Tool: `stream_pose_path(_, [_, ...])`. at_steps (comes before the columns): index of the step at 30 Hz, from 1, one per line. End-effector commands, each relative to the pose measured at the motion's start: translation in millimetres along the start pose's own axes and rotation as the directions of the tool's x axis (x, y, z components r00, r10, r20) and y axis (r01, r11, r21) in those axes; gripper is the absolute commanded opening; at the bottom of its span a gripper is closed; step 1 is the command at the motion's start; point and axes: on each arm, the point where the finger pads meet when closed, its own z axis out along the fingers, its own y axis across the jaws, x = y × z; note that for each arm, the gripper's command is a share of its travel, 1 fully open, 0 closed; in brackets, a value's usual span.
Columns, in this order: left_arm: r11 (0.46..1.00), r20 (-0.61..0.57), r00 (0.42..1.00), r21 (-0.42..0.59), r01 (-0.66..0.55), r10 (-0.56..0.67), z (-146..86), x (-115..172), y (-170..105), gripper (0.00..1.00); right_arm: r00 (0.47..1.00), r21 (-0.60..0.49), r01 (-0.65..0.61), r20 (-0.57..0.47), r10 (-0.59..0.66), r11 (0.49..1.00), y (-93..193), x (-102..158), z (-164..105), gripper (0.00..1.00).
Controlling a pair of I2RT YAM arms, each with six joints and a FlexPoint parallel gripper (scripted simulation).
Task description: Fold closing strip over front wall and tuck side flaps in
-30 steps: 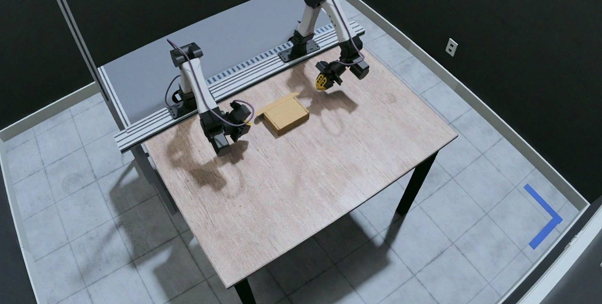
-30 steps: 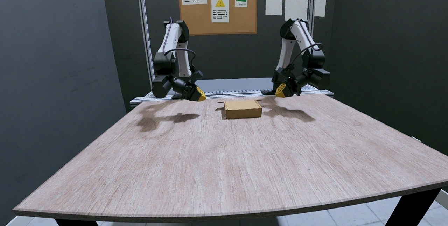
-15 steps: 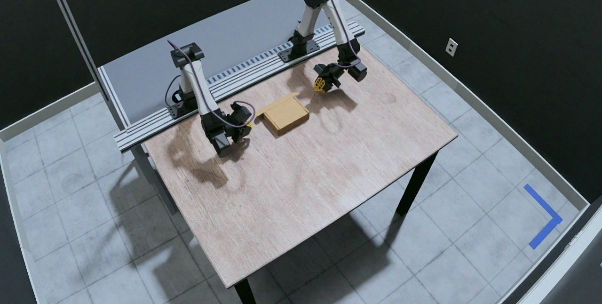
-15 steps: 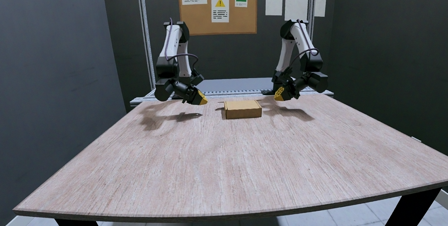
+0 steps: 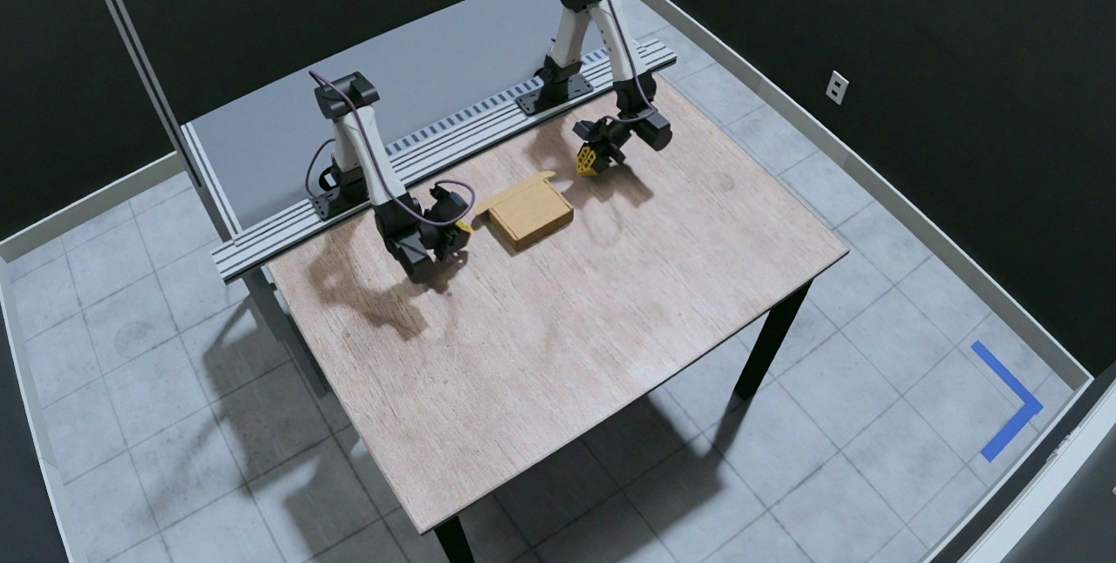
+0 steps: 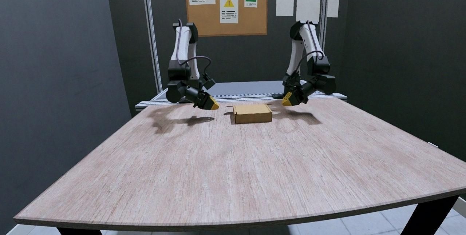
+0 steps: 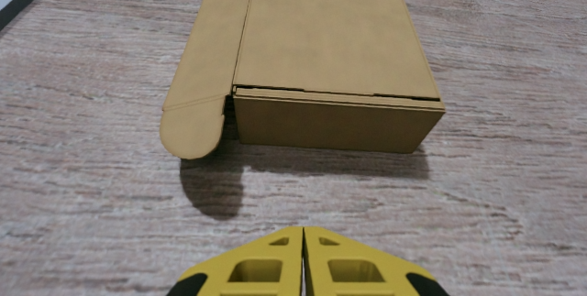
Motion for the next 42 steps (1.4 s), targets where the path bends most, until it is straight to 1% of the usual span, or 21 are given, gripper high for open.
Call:
stream_pose_path(1, [0.997,0.002,0.998,-0.044,-0.065,0.065,3,-8,6,0.0,0.998,0.05,0.06,0.003,-0.06,0.997,-6,-7,2,0.0])
stream_pose_path(32, [0.964,-0.018,0.974,-0.14,-0.227,0.227,33,-7,4,0.0,0.975,0.145,0.222,-0.022,-0.221,0.964,-5,-6,32,0.0])
stream_pose_path(36, [0.962,-0.02,0.973,-0.142,-0.232,0.232,40,-2,2,0.0,0.969,0.158,0.245,-0.025,-0.244,0.957,-5,-5,36,0.0])
stream_pose_path(39, [0.963,-0.022,0.973,-0.139,-0.23,0.229,47,4,0,0.0,0.97,0.158,0.245,-0.027,-0.243,0.957,-4,0,42,0.0])
stream_pose_path(42, [0.961,-0.023,0.971,-0.143,-0.237,0.237,48,3,0,0.0,0.97,0.157,0.242,-0.027,-0.241,0.957,-3,2,45,0.0])
